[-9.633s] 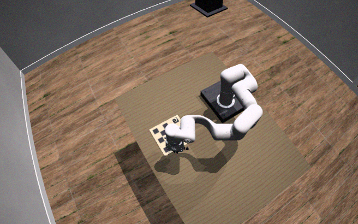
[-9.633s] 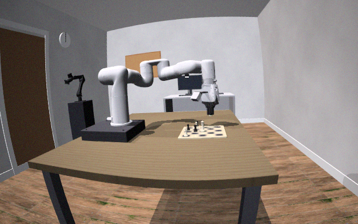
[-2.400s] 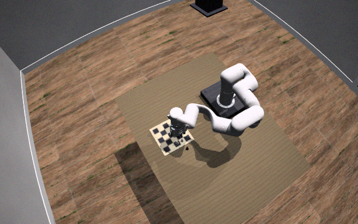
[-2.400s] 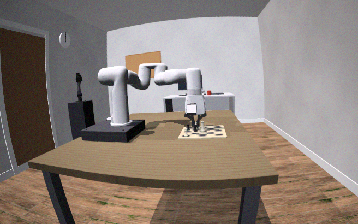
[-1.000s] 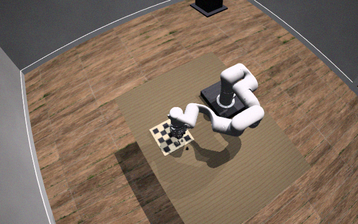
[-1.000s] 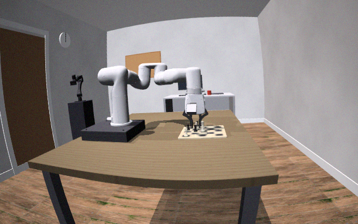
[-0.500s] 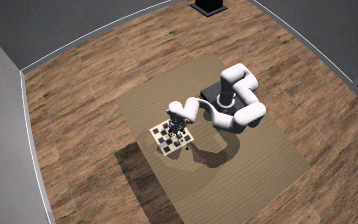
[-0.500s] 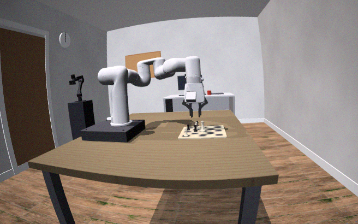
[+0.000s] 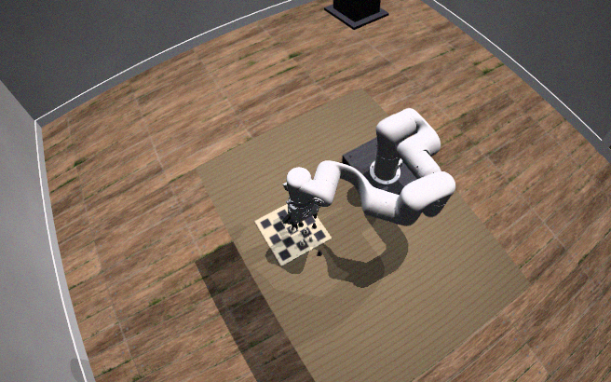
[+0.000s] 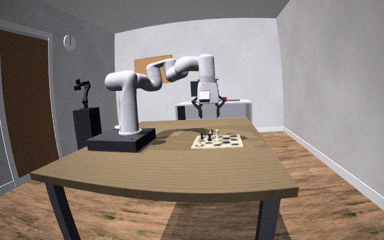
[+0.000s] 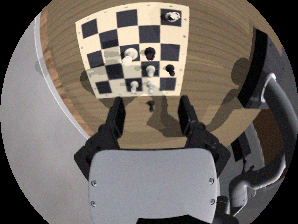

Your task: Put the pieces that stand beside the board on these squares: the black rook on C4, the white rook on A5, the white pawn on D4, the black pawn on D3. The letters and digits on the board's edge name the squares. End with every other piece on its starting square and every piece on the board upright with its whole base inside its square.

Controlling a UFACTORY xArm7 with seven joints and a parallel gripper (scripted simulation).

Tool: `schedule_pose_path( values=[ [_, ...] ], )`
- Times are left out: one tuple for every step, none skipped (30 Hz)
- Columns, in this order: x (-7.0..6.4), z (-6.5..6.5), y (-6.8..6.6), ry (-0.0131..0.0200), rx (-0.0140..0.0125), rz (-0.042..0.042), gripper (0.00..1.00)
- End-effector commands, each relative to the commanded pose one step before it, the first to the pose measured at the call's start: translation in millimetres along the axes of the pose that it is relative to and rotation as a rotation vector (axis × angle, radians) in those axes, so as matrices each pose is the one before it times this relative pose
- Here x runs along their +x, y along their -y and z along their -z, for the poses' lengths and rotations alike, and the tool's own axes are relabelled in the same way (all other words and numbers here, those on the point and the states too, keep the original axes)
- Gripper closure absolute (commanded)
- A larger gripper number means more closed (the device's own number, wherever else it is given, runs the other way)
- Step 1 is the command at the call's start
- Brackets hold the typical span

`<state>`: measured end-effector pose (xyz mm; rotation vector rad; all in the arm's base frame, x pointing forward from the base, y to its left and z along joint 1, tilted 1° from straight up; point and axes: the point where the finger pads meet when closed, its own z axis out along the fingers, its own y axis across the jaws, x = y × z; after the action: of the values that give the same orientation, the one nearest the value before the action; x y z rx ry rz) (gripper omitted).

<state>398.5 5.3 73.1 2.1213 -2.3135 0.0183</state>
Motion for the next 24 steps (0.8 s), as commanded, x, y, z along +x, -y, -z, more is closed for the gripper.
schedule_pose_path(
  values=[
    [-0.19, 2.02, 0.79, 0.00051, 0.0037, 0.00032, 0.0],
    [0.0, 0.0, 0.0, 0.0, 0.0, 0.0, 0.0],
    [0.0, 0.0, 0.0, 0.0, 0.0, 0.0, 0.0],
    [0.0, 0.0, 0.0, 0.0, 0.0, 0.0, 0.0],
    [0.0, 0.0, 0.0, 0.0, 0.0, 0.0, 0.0],
    [0.0, 0.0, 0.0, 0.0, 0.0, 0.0, 0.0],
    [0.0, 0.0, 0.0, 0.0, 0.0, 0.0, 0.0],
    [0.0, 0.0, 0.0, 0.0, 0.0, 0.0, 0.0],
    [0.0, 0.0, 0.0, 0.0, 0.0, 0.0, 0.0],
    [0.0, 0.0, 0.0, 0.0, 0.0, 0.0, 0.0],
    [0.0, 0.0, 0.0, 0.0, 0.0, 0.0, 0.0],
    [0.0, 0.0, 0.0, 0.0, 0.0, 0.0, 0.0],
    [0.0, 0.0, 0.0, 0.0, 0.0, 0.0, 0.0],
    [0.0, 0.0, 0.0, 0.0, 0.0, 0.0, 0.0],
    [-1.13, -0.15, 0.14, -0.00003, 0.00002, -0.00144, 0.0],
    [0.0, 0.0, 0.0, 0.0, 0.0, 0.0, 0.0],
    [0.0, 0.0, 0.0, 0.0, 0.0, 0.0, 0.0],
    [-6.37, -0.83, 0.73, -0.00014, 0.00012, -0.0081, 0.0],
    [-13.2, -1.74, 1.05, -0.00021, 0.00021, -0.01667, 0.0],
    [-18.67, -2.51, 0.38, -0.00014, 0.00018, -0.02335, 0.0],
    [-20.81, -2.88, -1.16, 0.00003, 0.00003, -0.02587, 0.0],
    [0.0, 0.0, 0.0, 0.0, 0.0, 0.0, 0.0],
    [0.0, 0.0, 0.0, 0.0, 0.0, 0.0, 0.0],
    [-18.84, -2.69, -2.54, 0.00016, -0.00016, -0.02342, 0.0]
  ],
)
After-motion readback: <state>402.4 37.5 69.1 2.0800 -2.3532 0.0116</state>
